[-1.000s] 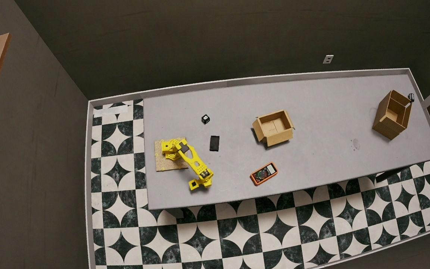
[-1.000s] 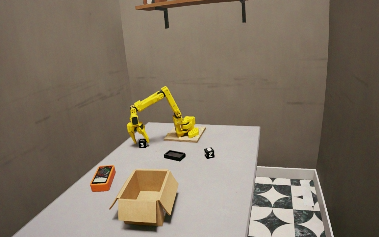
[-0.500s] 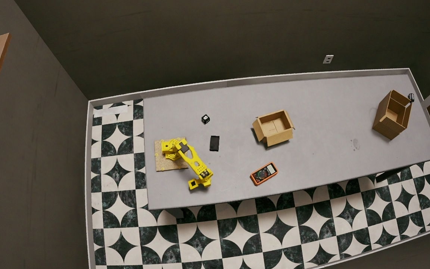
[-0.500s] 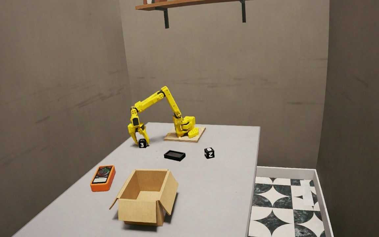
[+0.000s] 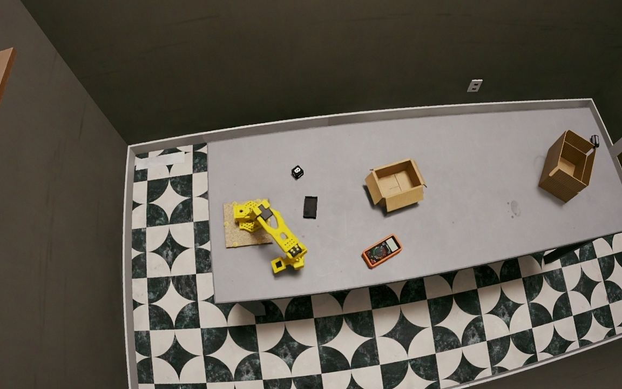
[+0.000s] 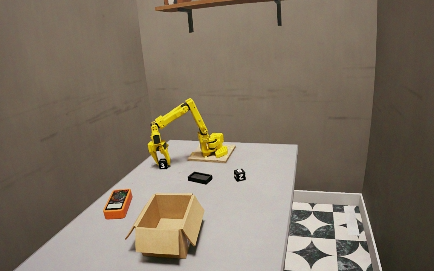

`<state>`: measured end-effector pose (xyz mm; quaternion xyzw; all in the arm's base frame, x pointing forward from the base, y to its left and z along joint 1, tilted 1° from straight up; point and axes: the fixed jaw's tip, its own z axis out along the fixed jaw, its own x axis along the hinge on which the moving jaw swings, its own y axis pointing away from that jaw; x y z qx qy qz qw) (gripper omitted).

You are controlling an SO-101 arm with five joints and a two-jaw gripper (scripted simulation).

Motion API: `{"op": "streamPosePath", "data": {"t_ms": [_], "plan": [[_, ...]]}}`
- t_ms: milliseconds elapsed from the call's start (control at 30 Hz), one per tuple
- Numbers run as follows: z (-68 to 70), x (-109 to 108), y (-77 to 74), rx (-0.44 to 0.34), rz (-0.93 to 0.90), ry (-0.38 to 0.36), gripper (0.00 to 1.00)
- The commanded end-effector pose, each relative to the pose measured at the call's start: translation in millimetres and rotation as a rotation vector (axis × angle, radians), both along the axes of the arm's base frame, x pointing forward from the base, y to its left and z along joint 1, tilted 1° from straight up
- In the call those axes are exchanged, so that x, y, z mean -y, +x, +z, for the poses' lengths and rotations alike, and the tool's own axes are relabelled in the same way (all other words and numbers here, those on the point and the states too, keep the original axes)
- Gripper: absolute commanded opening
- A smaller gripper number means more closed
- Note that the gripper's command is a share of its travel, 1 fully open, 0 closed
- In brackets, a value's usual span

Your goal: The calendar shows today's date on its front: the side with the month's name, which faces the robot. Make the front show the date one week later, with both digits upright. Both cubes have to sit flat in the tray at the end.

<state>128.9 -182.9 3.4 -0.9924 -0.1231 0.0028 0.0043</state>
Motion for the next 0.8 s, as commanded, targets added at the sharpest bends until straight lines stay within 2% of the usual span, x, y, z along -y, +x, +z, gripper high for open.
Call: {"op": "streamPosePath", "data": {"t_ms": [0,567,767], "plan": [[1.8,-1.3,1.3,0.008,0.007,-0.01,0.23],[1.7,-2.3,1.0,0.008,0.007,-0.01,0.21],[1.7,-2.3,1.0,0.008,0.007,-0.01,0.17]]}}
